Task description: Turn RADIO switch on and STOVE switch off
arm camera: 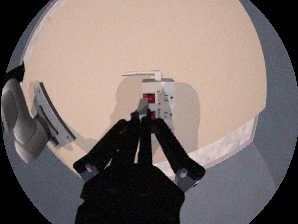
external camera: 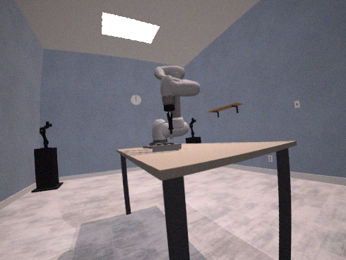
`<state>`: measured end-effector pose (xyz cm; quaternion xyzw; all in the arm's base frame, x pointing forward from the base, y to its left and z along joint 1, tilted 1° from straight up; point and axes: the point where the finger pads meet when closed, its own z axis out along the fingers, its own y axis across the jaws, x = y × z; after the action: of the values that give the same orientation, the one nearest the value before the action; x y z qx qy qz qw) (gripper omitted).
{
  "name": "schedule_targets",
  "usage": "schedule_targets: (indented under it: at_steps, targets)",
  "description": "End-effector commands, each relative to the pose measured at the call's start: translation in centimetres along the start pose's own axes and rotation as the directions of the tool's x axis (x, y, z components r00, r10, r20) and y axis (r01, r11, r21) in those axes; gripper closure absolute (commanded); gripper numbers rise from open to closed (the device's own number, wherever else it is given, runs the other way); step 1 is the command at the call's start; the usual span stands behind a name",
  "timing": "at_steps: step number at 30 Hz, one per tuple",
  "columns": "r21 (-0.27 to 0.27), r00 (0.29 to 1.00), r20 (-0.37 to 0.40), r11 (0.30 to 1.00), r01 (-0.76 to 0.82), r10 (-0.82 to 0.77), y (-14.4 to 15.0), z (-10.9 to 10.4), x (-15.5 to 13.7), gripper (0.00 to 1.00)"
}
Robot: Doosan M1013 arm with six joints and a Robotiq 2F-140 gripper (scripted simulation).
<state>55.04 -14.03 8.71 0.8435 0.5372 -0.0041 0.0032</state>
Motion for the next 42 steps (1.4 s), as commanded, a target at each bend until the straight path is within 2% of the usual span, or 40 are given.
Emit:
schedule_targets:
  at_steps: [1,26,33,42]
  targets:
    - [0.0,1.0,0.0,1.0,0.0,0.0,0.0,-0.5,0.0,1.0]
    - [0.0,1.0,0.0,1.0,0.0,0.0,0.0,-0.8,-0.1,1.0]
    - [0.0,1.0,0.0,1.0,0.0,0.0,1.3,-2.2,-4.6,1.0]
    - [0.0,1.0,0.0,1.0,0.0,0.0,1.3,-2.2,-4.6,1.0]
